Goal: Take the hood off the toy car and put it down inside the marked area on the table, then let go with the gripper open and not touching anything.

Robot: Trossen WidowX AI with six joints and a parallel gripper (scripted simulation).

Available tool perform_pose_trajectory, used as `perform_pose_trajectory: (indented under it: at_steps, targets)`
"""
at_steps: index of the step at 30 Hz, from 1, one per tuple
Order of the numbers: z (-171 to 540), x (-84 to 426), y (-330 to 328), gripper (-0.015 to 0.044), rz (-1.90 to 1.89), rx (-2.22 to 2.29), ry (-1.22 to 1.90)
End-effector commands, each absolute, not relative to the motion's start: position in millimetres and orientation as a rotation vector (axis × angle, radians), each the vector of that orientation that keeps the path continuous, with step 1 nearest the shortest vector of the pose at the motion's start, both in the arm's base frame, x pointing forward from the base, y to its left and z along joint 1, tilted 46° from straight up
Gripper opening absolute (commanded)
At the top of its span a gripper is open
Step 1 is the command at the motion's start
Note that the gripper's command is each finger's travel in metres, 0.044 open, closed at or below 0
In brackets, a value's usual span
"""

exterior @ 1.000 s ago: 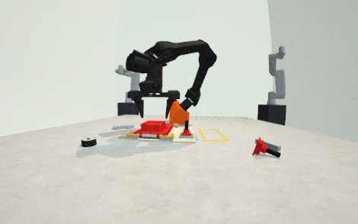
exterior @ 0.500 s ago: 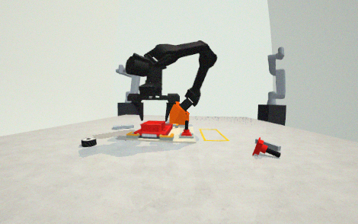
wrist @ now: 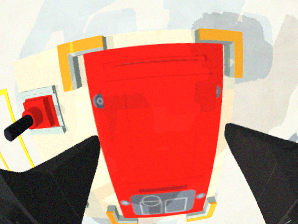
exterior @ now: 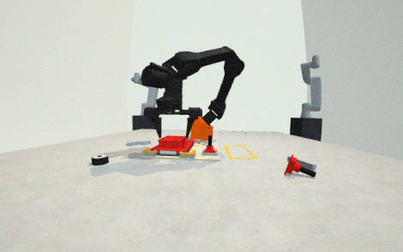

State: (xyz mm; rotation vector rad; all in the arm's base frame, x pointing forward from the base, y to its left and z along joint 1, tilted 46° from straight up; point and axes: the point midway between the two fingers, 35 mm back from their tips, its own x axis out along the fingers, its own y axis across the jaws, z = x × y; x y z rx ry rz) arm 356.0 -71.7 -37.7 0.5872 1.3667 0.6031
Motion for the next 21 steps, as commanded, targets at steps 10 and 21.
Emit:
perform_pose_trajectory:
  at_steps: [10,21]
  targets:
    - [-42.3,356.4,-66.8,0.044,0.603,0.594,1.367]
    - [-46.1,356.9,-63.0,0.044,0.603,0.594,1.366]
